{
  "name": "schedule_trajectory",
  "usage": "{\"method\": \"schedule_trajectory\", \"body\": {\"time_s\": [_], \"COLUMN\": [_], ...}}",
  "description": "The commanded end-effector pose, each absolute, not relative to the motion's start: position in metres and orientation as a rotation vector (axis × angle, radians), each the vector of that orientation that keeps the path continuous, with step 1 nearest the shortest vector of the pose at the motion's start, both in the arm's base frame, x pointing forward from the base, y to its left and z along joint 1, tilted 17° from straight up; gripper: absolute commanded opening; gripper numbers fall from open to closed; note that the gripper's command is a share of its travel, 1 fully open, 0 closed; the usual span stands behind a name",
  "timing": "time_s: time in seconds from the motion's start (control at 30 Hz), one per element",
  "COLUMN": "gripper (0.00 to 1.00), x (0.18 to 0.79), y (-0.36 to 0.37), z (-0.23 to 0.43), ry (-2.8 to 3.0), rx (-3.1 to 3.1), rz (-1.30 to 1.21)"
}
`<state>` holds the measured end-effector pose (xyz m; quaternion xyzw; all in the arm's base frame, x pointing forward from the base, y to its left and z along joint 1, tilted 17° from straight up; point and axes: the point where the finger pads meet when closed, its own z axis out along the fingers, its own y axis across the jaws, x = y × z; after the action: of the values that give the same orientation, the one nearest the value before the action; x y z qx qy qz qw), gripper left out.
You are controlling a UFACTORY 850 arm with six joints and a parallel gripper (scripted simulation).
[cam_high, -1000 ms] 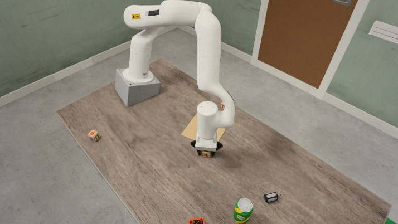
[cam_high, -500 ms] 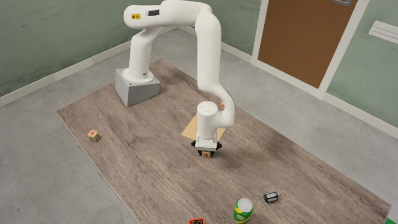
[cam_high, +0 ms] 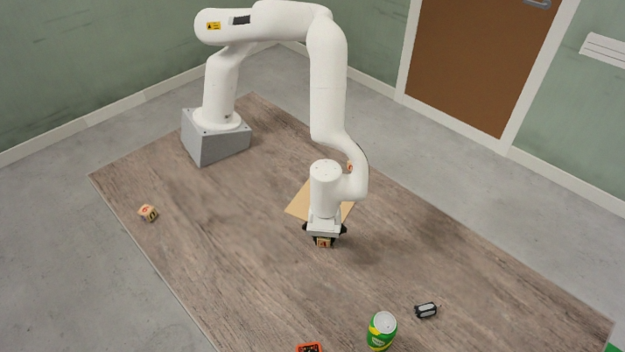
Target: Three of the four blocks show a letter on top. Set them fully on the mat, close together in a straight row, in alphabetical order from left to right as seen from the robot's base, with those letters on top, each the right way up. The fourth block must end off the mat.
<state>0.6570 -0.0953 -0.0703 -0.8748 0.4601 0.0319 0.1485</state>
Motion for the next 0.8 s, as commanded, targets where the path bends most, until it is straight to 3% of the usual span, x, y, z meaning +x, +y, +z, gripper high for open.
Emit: {"method": "schedule_trajectory", "body": {"time_s": [0.0,0.77], "gripper": [0.41,0.41], "x": [0.6582,0.6577], "y": [-0.0959,-0.0977], "z": [-0.0691,-0.0633], "ry": [1.323,1.323], "rx": [-2.515,-2.515], "rz": [0.088,0.088]}}
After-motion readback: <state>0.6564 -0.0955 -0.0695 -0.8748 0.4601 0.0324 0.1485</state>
